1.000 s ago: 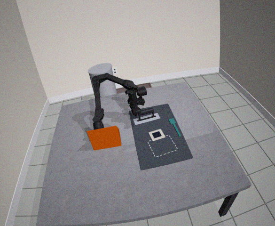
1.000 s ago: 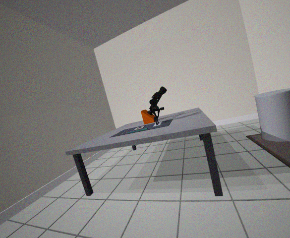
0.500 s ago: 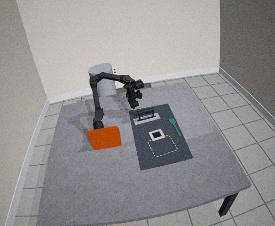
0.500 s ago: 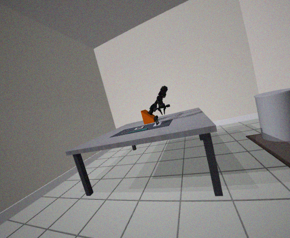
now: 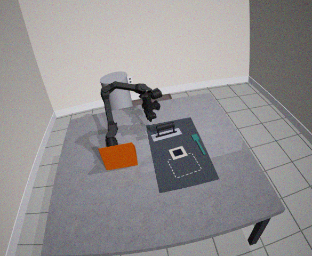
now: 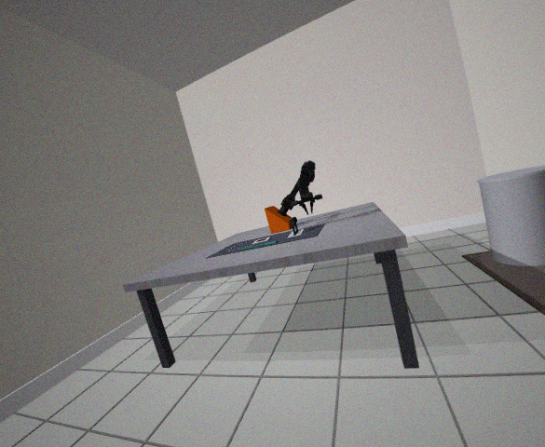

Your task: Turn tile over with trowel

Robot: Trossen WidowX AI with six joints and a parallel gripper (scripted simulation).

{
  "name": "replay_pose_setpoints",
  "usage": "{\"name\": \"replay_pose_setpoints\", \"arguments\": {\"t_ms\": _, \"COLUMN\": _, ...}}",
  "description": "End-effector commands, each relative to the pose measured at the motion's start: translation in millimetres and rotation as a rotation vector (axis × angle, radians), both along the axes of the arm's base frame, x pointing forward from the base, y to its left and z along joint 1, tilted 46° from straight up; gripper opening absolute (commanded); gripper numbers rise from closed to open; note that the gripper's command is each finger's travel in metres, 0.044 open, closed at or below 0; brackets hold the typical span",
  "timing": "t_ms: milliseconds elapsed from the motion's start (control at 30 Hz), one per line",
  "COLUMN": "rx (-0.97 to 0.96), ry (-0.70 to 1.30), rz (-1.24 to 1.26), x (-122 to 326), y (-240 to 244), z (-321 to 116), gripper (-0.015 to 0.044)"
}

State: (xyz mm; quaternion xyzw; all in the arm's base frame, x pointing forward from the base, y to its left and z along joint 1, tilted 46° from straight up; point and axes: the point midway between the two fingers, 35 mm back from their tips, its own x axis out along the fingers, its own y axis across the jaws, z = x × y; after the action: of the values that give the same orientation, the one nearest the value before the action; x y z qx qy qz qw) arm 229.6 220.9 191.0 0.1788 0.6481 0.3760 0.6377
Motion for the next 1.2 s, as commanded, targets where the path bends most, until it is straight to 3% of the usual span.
{"name": "replay_pose_setpoints", "arguments": {"t_ms": 0, "rx": 0.000, "ry": 0.000, "rz": 0.000, "x": 0.0, "y": 0.0, "z": 0.0, "gripper": 0.0074}}
{"name": "replay_pose_setpoints", "arguments": {"t_ms": 100, "rx": 0.000, "ry": 0.000, "rz": 0.000, "x": 0.0, "y": 0.0, "z": 0.0, "gripper": 0.0000}}
{"name": "replay_pose_setpoints", "arguments": {"t_ms": 567, "rx": 0.000, "ry": 0.000, "rz": 0.000, "x": 0.0, "y": 0.0, "z": 0.0, "gripper": 0.0000}}
{"name": "replay_pose_setpoints", "arguments": {"t_ms": 700, "rx": 0.000, "ry": 0.000, "rz": 0.000, "x": 0.0, "y": 0.0, "z": 0.0, "gripper": 0.0100}}
{"name": "replay_pose_setpoints", "arguments": {"t_ms": 1167, "rx": 0.000, "ry": 0.000, "rz": 0.001, "x": -0.1, "y": 0.1, "z": 0.0, "gripper": 0.0100}}
